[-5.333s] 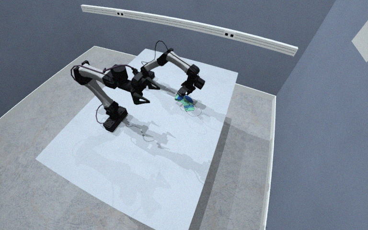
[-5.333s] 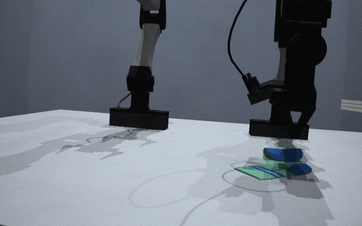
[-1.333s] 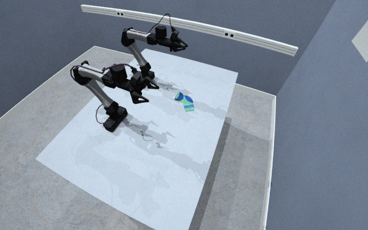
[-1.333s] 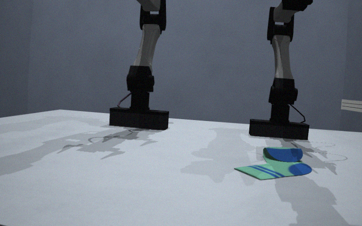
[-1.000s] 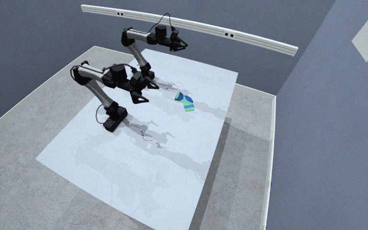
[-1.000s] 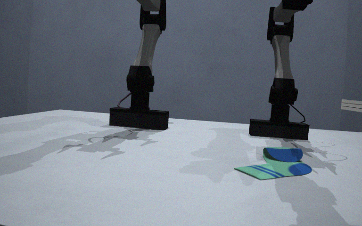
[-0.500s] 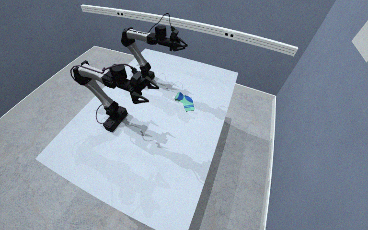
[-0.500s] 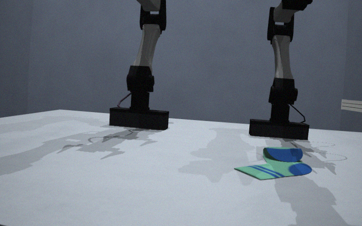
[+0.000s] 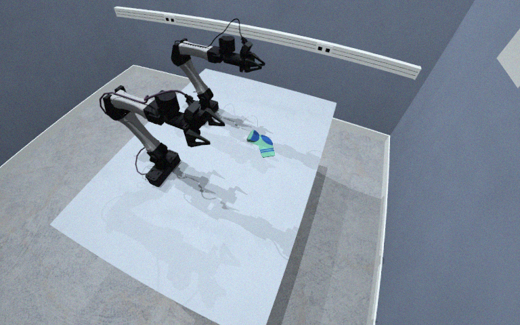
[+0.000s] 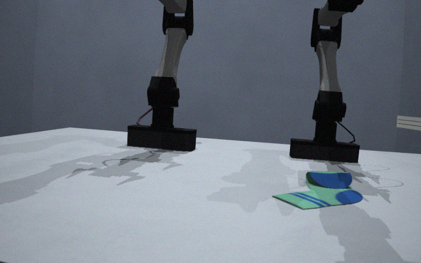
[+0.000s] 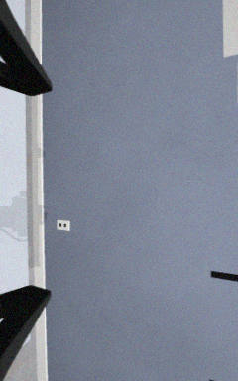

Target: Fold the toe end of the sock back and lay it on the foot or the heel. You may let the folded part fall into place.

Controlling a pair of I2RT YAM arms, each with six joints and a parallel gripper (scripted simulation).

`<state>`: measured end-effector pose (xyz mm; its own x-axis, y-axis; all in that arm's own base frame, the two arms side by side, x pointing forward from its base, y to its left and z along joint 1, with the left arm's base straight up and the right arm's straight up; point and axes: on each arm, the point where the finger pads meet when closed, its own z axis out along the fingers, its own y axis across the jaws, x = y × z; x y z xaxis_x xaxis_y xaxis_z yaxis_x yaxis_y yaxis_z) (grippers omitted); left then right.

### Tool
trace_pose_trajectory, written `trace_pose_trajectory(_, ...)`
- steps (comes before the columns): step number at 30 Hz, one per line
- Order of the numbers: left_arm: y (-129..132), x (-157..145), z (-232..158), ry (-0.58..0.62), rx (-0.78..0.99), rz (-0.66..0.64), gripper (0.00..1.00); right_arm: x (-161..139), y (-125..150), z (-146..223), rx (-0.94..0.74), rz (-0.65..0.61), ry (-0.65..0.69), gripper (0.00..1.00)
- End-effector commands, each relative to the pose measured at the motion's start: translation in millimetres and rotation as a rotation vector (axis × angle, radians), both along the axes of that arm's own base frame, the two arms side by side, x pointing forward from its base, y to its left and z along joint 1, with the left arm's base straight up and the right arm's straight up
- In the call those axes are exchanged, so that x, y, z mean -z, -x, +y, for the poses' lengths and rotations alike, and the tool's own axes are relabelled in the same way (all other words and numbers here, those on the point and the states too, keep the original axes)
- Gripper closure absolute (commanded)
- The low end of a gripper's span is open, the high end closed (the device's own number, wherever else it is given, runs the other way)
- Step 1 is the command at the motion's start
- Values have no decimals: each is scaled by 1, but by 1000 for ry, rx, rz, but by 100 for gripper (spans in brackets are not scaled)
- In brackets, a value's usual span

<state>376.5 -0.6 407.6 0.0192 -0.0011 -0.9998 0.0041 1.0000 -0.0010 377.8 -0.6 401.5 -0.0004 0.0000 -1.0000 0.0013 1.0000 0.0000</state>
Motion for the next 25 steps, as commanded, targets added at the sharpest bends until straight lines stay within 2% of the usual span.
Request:
trace_pose_trajectory(1,10,-32,1,11,6,-67,62,-13,-1,-1,9,-20,9,0)
trace_pose_trajectory(25,11,-29,-1,11,10,-56,62,-18,3,2,1,-34,9,0)
